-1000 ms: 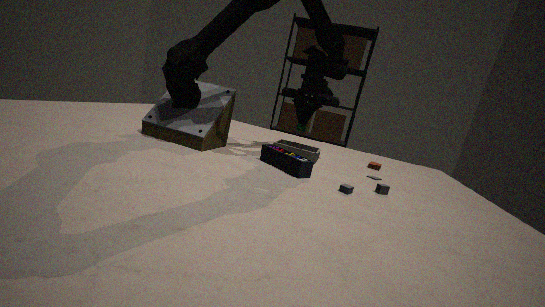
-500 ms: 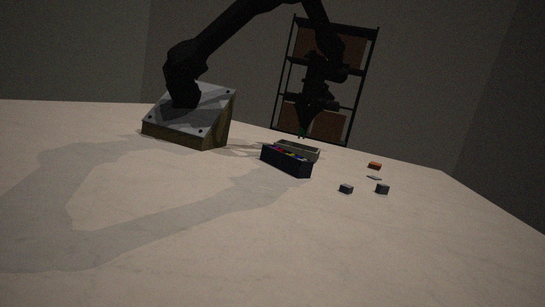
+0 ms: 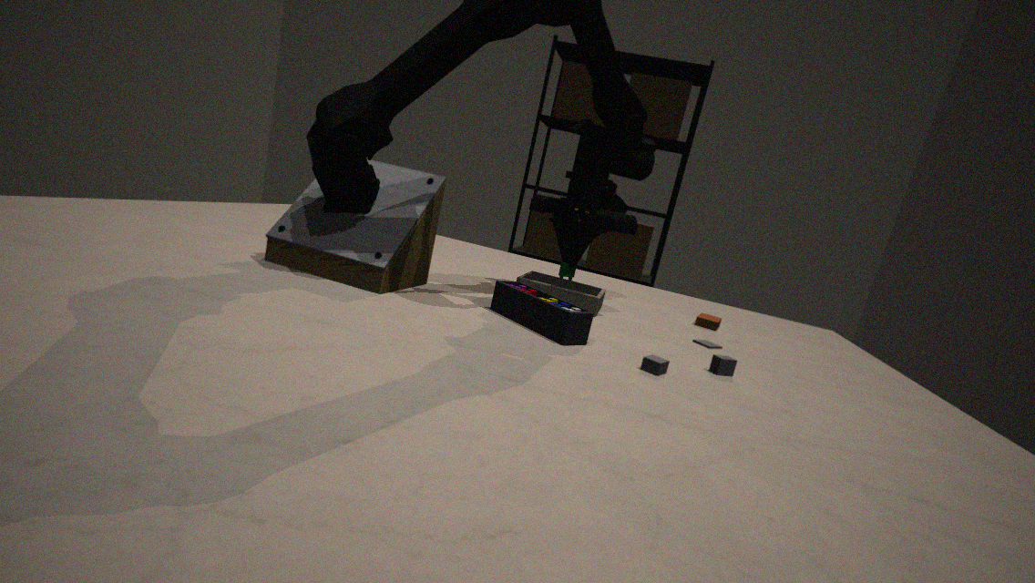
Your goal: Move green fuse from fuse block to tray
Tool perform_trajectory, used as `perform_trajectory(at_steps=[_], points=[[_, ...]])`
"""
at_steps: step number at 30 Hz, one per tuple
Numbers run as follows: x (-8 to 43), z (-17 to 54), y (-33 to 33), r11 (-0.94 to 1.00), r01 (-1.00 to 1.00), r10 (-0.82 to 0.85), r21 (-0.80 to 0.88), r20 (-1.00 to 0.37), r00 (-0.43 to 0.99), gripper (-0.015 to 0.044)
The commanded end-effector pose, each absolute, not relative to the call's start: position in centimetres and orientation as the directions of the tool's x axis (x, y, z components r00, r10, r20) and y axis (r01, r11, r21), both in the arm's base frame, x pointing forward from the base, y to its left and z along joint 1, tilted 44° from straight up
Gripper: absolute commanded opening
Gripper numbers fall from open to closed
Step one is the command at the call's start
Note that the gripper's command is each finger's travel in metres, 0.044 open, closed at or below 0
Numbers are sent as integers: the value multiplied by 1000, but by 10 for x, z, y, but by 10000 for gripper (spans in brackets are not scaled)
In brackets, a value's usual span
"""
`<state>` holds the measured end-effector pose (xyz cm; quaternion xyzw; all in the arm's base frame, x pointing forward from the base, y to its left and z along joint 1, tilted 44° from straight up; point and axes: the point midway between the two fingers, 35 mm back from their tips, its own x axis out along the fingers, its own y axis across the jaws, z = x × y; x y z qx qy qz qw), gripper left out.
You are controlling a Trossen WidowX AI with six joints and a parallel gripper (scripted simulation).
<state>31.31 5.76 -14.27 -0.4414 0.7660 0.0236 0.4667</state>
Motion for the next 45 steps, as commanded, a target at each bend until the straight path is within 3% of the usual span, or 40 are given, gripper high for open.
perform_trajectory(at_steps=[1, 3, 16, 20, 45], points=[[310, -145, 54, 606, -703, -658, -373, -731, -180, 0], [310, -145, 54, 606, -703, -658, -373, -731, -180, 0], [313, -141, 58, 609, -698, -655, -375, -735, -176, 330], [317, -116, 81, 606, -703, -657, -372, -732, -180, 330], [316, -116, 80, 602, -707, -659, -371, -731, -177, 330]])
